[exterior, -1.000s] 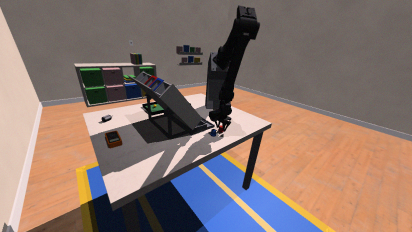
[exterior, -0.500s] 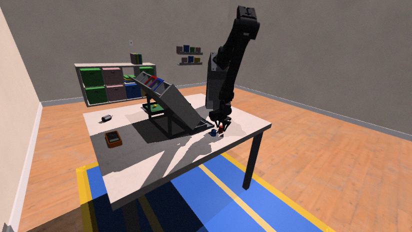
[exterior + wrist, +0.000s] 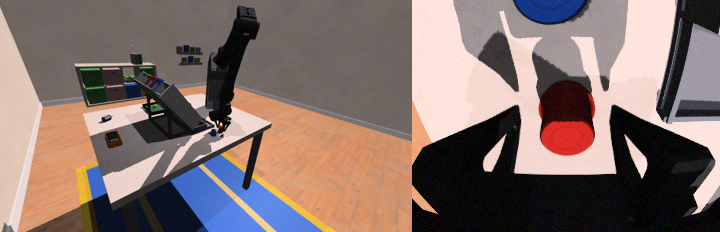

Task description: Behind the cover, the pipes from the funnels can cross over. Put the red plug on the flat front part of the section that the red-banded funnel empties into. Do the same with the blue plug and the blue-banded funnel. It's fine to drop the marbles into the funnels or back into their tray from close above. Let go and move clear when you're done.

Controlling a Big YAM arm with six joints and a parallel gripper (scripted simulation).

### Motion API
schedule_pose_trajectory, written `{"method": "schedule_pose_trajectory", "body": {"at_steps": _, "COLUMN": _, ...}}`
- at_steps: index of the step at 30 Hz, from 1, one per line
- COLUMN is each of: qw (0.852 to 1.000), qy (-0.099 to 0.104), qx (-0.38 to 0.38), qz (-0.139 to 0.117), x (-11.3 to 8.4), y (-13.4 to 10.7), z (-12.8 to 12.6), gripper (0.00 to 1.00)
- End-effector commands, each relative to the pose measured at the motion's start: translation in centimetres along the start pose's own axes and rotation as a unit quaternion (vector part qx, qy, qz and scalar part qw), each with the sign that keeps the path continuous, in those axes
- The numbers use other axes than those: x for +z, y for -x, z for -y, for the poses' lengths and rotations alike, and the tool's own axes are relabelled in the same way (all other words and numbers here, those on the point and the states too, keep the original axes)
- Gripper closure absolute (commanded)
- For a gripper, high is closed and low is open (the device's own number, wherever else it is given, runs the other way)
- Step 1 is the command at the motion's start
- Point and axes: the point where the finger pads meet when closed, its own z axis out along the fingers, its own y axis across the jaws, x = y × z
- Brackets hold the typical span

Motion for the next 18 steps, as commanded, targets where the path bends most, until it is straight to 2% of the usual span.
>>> {"method": "schedule_pose_trajectory", "body": {"at_steps": 1, "qw": 1.0, "qy": 0.0, "qx": 0.0, "qz": -0.005, "x": -0.12, "y": -1.07, "z": 0.27, "gripper": 0.37}}
{"method": "schedule_pose_trajectory", "body": {"at_steps": 13, "qw": 1.0, "qy": 0.0, "qx": 0.0, "qz": -0.005, "x": -0.12, "y": -1.07, "z": 0.27, "gripper": 0.37}}
{"method": "schedule_pose_trajectory", "body": {"at_steps": 14, "qw": 1.0, "qy": 0.0, "qx": 0.0, "qz": -0.005, "x": -0.12, "y": -1.07, "z": 0.27, "gripper": 1.0}}
{"method": "schedule_pose_trajectory", "body": {"at_steps": 18, "qw": 1.0, "qy": 0.0, "qx": -0.001, "qz": -0.005, "x": -0.12, "y": -1.08, "z": 0.26, "gripper": 1.0}}
